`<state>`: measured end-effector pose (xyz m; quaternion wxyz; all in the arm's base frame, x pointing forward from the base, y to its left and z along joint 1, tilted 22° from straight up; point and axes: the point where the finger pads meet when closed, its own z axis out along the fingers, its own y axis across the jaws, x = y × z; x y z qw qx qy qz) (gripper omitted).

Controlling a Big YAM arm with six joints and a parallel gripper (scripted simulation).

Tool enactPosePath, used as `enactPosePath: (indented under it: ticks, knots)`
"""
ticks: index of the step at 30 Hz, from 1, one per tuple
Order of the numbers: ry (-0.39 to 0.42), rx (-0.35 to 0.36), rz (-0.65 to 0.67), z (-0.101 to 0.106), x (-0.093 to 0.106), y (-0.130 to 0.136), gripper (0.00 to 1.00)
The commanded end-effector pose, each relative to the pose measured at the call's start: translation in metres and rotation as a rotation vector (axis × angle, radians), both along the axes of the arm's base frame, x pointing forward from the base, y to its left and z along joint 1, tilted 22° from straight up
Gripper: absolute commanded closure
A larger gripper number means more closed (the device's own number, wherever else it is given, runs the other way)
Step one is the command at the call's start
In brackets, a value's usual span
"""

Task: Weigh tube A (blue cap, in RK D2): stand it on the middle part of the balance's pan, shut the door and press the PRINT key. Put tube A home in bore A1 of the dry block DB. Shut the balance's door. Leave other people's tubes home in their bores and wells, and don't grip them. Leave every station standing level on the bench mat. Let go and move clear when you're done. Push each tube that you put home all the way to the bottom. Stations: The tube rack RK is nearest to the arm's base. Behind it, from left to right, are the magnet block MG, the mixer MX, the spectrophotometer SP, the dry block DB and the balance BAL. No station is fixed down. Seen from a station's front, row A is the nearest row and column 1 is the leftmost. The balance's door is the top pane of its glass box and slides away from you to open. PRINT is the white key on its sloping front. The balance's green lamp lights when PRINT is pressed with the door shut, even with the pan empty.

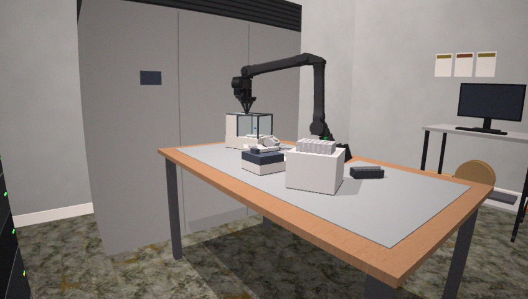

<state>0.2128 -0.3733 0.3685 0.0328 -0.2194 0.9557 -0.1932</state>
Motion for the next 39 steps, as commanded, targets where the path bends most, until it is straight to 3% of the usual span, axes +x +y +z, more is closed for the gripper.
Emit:
enactPosePath:
  ticks: [1,39]
  knots:
    - [-0.018,-0.032,0.003,0.010,-0.004,0.003,0.94]
    - [-0.012,-0.017,-0.004,-0.006,-0.016,0.036,0.94]
